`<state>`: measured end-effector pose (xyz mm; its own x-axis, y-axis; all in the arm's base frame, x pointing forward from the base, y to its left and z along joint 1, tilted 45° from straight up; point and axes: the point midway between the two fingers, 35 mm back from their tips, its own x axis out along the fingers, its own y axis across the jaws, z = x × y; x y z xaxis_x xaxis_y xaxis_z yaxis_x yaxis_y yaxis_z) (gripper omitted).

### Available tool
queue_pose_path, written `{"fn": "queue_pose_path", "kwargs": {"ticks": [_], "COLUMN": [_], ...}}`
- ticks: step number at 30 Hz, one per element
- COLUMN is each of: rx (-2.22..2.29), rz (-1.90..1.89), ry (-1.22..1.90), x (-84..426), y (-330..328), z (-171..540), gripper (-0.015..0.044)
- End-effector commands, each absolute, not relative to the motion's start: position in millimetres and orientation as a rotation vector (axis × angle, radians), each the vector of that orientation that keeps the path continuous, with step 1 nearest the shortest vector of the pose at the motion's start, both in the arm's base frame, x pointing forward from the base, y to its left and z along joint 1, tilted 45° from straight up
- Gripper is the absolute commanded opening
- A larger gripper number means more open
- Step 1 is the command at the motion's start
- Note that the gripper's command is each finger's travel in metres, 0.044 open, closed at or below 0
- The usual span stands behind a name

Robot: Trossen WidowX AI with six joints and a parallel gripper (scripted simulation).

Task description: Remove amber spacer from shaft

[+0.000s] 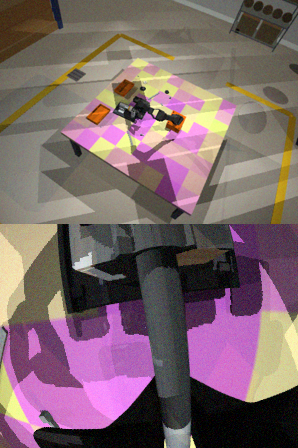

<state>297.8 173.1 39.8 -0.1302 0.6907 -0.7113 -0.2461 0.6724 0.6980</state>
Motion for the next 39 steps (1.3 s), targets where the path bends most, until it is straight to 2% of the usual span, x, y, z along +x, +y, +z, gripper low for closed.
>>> {"fn": "queue_pose_path", "kwargs": {"ticks": [1, 39], "rx": [0.386, 0.386], "rz": [0.842, 0.842], "ry": [1.496, 1.497], "x": [297.0, 293.7], "y": [172.8, 171.9], "z": [40.1, 39.8], "gripper": [0.0, 0.0]}}
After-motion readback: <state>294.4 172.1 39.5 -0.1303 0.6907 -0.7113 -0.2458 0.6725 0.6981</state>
